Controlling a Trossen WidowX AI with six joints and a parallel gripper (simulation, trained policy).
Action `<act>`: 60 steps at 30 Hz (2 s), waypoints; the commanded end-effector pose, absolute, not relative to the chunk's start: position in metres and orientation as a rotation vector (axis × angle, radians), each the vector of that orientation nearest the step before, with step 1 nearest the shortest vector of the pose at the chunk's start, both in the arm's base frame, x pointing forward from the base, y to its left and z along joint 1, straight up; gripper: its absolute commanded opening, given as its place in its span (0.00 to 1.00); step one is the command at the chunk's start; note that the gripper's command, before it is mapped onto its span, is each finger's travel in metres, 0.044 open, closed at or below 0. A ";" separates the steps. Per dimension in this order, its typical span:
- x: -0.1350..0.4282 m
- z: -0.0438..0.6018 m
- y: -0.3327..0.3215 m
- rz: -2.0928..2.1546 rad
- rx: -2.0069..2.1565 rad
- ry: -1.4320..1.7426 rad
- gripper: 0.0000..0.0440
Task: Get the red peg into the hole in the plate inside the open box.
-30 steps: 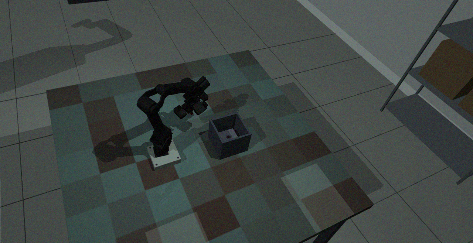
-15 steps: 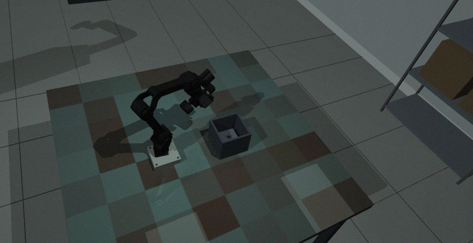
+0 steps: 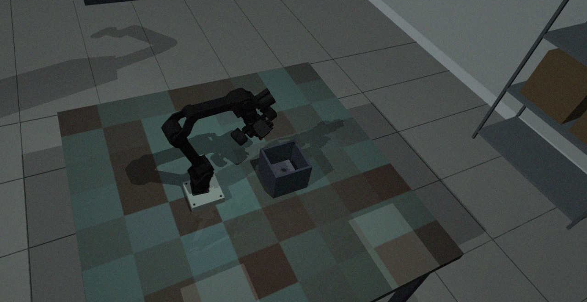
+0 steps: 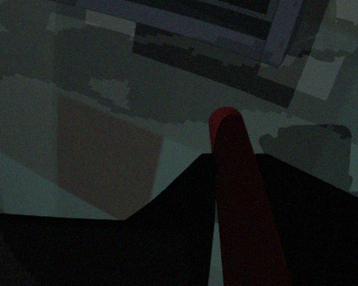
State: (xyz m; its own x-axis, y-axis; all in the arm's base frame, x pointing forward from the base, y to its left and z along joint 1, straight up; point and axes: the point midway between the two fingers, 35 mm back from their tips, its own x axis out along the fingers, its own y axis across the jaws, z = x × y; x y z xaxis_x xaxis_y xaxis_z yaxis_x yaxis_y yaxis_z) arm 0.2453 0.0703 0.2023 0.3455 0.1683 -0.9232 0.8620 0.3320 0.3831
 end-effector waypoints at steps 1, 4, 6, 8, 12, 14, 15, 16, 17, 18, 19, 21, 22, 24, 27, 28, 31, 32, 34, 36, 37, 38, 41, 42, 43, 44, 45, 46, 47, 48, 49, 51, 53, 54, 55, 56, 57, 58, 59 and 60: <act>0.250 0.199 0.055 -0.670 1.149 1.146 0.00; 0.254 0.198 0.046 -0.699 1.147 1.146 0.00; 0.257 0.197 0.040 -0.716 1.146 1.146 0.00; 0.259 0.195 0.034 -0.733 1.146 1.148 0.00; 0.265 0.193 0.024 -0.760 1.146 1.154 0.00; 0.268 0.191 0.019 -0.772 1.147 1.159 0.00; 0.269 0.190 0.017 -0.777 1.148 1.161 0.00; 0.271 0.189 0.015 -0.782 1.148 1.164 0.00; 0.272 0.189 0.013 -0.786 1.149 1.167 0.00; 0.274 0.188 0.011 -0.790 1.149 1.170 0.00; 0.275 0.187 0.009 -0.794 1.149 1.173 0.00; 0.278 0.184 0.004 -0.801 1.149 1.179 0.00; 0.280 0.183 0.002 -0.804 1.149 1.182 0.00; 0.283 0.181 -0.001 -0.810 1.149 1.188 0.00; 0.288 0.176 -0.007 -0.816 1.148 1.197 0.00; 0.289 0.174 -0.009 -0.819 1.147 1.200 0.00; 0.294 0.167 -0.014 -0.826 1.145 1.211 0.00; 0.295 0.165 -0.016 -0.828 1.144 1.215 0.00; 0.298 0.160 -0.018 -0.829 1.141 1.223 0.00; 0.301 0.156 -0.020 -0.829 1.138 1.231 0.00; 0.302 0.153 -0.021 -0.828 1.136 1.235 0.00; 0.304 0.151 -0.022 -0.827 1.135 1.239 0.00; 0.308 0.144 -0.024 -0.822 1.131 1.252 0.00; 0.309 0.141 -0.024 -0.819 1.130 1.256 0.00; 0.311 0.138 -0.024 -0.816 1.130 1.260 0.00; 0.312 0.136 -0.024 -0.813 1.129 1.265 0.00; 0.313 0.133 -0.024 -0.810 1.129 1.269 0.00; 0.315 0.131 -0.024 -0.806 1.128 1.274 0.00; 0.316 0.128 -0.024 -0.803 1.128 1.278 0.00; 0.317 0.126 -0.023 -0.798 1.127 1.283 0.00; 0.319 0.123 -0.023 -0.794 1.126 1.286 0.00; 0.321 0.119 -0.022 -0.783 1.124 1.293 0.00; 0.324 0.115 -0.021 -0.770 1.120 1.299 0.00; 0.326 0.113 -0.021 -0.764 1.118 1.302 0.00; 0.327 0.111 -0.020 -0.757 1.115 1.305 0.00; 0.329 0.108 -0.020 -0.752 1.111 1.309 0.00; 0.330 0.106 -0.019 -0.747 1.107 1.312 0.00; 0.331 0.103 -0.019 -0.742 1.103 1.316 0.00; 0.332 0.101 -0.019 -0.738 1.099 1.319 0.00; 0.333 0.099 -0.019 -0.733 1.095 1.322 0.00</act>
